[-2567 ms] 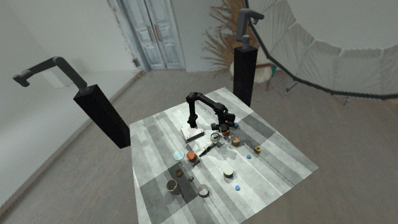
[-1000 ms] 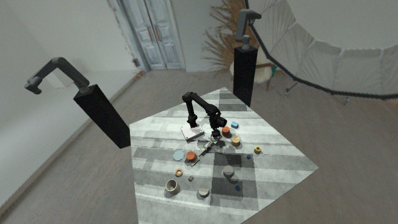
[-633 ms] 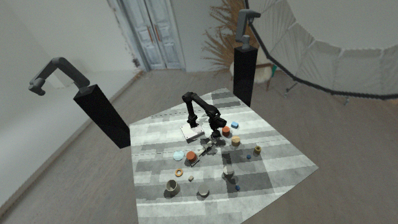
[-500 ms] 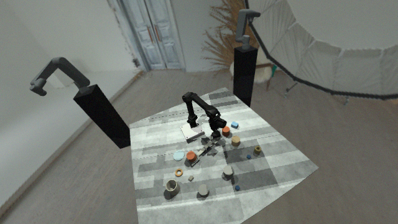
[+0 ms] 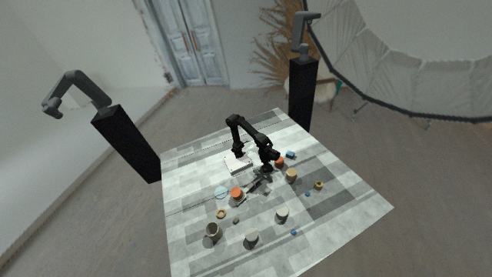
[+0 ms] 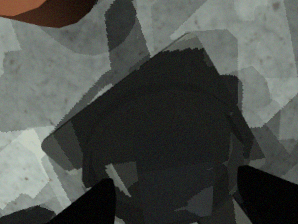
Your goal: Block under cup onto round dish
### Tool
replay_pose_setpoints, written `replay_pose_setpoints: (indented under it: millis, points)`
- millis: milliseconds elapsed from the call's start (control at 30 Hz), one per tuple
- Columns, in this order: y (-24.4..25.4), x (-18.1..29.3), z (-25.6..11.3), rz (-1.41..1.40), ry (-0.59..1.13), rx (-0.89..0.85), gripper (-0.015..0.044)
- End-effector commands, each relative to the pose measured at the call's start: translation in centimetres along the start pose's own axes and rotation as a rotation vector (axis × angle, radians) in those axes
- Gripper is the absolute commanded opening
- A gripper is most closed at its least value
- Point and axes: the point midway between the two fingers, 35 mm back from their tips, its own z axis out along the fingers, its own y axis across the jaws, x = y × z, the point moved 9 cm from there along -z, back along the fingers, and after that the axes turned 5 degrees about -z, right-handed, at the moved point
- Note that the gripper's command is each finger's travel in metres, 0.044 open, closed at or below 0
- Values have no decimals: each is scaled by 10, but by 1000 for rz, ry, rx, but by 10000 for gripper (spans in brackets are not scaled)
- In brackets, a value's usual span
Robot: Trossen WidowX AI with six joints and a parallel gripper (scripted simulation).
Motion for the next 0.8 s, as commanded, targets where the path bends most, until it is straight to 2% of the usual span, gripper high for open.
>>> replay_pose_setpoints:
  millis: [0, 200, 333, 567, 700, 767]
  points:
    - [0, 0, 9, -4, 4, -6, 260]
    - [1, 1, 16, -4, 4, -6, 260]
    - [1, 1, 16, -4, 4, -6, 155]
    - [1, 1, 16, -4, 4, -6, 108]
    - [0, 0, 9, -4, 4, -6, 3]
    - [-1, -1, -1, -4, 4, -6, 0]
